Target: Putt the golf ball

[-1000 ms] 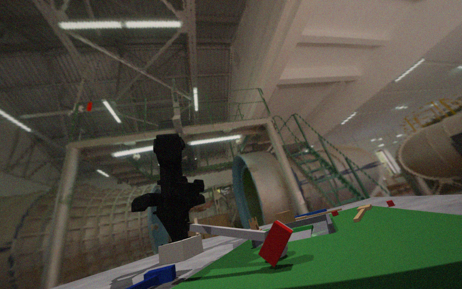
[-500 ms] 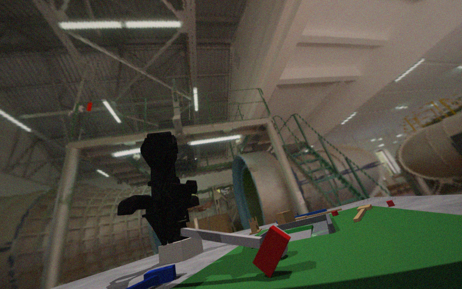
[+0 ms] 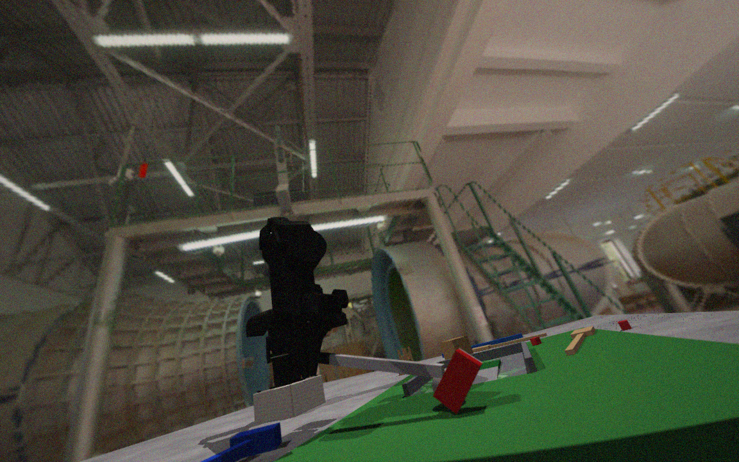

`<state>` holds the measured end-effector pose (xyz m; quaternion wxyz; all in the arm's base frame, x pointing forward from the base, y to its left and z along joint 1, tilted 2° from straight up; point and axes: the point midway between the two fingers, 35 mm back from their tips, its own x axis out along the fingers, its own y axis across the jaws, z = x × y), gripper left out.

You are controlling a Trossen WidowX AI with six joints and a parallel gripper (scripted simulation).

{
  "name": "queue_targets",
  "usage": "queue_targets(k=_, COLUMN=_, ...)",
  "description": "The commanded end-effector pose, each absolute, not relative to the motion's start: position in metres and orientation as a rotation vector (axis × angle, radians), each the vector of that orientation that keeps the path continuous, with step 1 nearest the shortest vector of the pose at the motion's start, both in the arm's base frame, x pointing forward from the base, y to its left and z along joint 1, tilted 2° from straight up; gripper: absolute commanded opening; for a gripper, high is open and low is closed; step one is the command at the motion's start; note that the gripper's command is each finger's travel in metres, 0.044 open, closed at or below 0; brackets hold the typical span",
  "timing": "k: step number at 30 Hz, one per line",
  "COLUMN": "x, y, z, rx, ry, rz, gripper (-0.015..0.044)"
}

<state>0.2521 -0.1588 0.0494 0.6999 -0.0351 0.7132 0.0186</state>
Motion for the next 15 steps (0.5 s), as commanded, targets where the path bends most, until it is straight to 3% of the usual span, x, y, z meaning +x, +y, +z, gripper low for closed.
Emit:
queue_targets(k=1, x=0.243, y=-0.108, z=0.048, rx=-0.076, ry=1.580, rz=0.046, gripper=0.0000)
queue_targets(k=15, x=0.243, y=-0.100, z=0.081, rx=-0.076, ry=1.579, rz=0.046, gripper=0.0000)
